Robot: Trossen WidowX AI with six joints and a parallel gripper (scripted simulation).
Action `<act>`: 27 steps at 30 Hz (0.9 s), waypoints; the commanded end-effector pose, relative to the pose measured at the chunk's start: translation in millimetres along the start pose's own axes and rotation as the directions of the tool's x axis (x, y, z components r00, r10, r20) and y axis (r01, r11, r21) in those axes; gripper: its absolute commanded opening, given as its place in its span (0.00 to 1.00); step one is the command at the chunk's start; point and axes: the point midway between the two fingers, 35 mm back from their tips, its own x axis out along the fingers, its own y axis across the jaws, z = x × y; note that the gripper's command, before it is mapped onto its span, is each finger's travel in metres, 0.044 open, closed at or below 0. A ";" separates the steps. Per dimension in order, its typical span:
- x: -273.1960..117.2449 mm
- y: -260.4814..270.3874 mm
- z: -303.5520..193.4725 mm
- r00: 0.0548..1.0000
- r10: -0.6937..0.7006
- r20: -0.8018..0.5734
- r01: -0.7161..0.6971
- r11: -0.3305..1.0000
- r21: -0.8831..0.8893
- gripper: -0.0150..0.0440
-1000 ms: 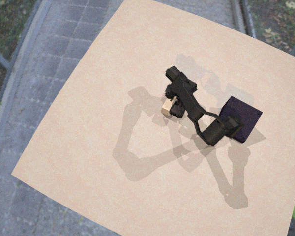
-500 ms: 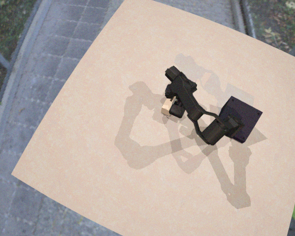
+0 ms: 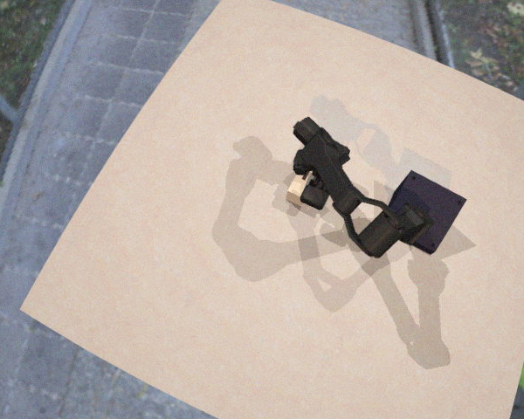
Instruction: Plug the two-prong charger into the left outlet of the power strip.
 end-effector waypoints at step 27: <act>-1.7 1.2 13.0 1.000 0.004 0.008 -0.004 1.000 -0.002 0.25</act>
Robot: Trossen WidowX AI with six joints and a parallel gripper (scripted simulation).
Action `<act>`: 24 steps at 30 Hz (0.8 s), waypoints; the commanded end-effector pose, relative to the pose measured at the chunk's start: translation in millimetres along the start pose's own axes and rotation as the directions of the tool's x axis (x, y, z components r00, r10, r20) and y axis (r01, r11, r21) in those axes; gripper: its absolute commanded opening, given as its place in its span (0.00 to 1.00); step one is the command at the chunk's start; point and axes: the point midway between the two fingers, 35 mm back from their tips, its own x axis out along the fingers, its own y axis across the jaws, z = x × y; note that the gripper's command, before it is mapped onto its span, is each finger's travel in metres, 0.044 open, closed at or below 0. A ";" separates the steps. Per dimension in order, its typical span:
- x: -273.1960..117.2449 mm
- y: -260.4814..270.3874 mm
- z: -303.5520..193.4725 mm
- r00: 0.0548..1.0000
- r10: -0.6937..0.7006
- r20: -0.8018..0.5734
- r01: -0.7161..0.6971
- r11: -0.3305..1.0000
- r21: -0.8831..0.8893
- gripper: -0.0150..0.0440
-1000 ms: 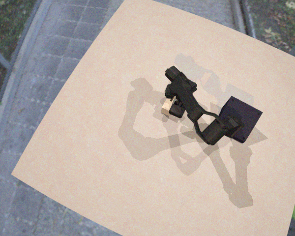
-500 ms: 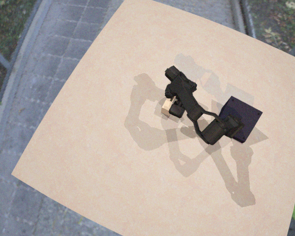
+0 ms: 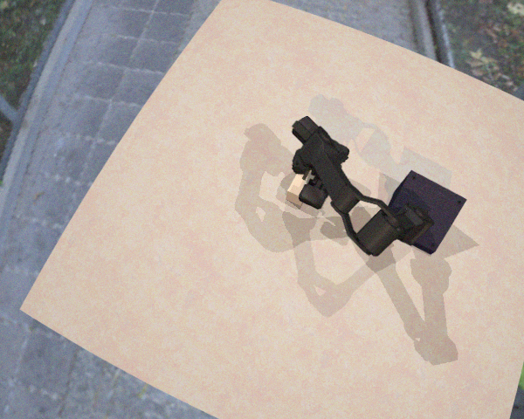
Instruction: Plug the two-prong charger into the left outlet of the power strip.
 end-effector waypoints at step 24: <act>-1.0 1.7 17.5 1.000 0.000 0.022 0.001 1.000 -0.020 0.25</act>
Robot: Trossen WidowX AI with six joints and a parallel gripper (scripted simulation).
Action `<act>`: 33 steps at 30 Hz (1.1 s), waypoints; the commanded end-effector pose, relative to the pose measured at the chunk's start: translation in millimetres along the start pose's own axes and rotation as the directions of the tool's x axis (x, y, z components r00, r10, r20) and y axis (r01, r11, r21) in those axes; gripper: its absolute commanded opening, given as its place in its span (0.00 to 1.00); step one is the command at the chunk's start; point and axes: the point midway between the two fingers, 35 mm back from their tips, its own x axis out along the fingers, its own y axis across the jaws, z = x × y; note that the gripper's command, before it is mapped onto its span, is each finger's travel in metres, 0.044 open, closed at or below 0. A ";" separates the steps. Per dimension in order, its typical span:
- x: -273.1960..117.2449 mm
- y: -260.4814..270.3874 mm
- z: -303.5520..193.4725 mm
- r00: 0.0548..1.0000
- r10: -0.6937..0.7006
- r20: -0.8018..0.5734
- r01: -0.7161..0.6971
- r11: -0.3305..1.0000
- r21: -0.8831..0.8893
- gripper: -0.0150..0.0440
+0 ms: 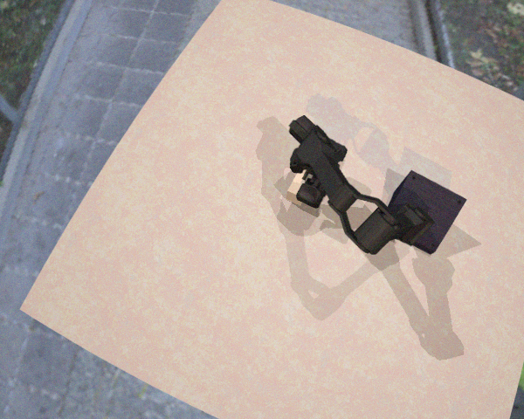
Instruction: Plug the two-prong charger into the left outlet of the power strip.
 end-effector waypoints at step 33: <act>-1.5 1.5 7.1 1.000 0.001 0.027 0.000 1.000 -0.023 0.25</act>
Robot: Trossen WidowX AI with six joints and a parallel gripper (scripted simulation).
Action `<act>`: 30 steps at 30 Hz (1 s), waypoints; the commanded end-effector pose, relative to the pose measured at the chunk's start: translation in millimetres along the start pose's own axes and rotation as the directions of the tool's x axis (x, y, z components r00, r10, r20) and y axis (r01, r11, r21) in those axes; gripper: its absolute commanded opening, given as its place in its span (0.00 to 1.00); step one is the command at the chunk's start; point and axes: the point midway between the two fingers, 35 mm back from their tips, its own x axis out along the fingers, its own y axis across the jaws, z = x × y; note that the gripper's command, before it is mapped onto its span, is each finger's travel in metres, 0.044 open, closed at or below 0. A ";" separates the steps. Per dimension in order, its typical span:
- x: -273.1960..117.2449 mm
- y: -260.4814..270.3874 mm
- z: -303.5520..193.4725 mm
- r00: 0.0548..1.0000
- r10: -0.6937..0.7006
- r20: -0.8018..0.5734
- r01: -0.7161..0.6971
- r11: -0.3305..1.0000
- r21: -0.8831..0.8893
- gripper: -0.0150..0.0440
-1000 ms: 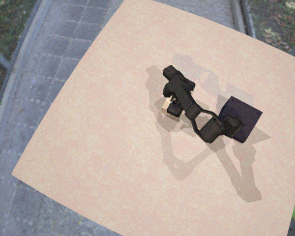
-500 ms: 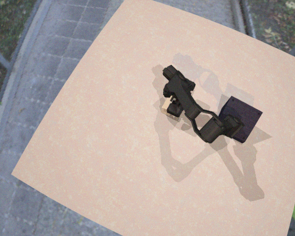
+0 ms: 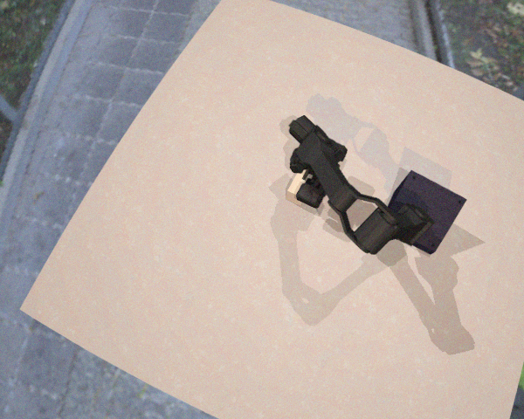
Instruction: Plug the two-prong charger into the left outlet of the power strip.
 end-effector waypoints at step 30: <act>-5.1 1.6 7.0 1.000 0.001 0.026 0.000 1.000 -0.023 0.25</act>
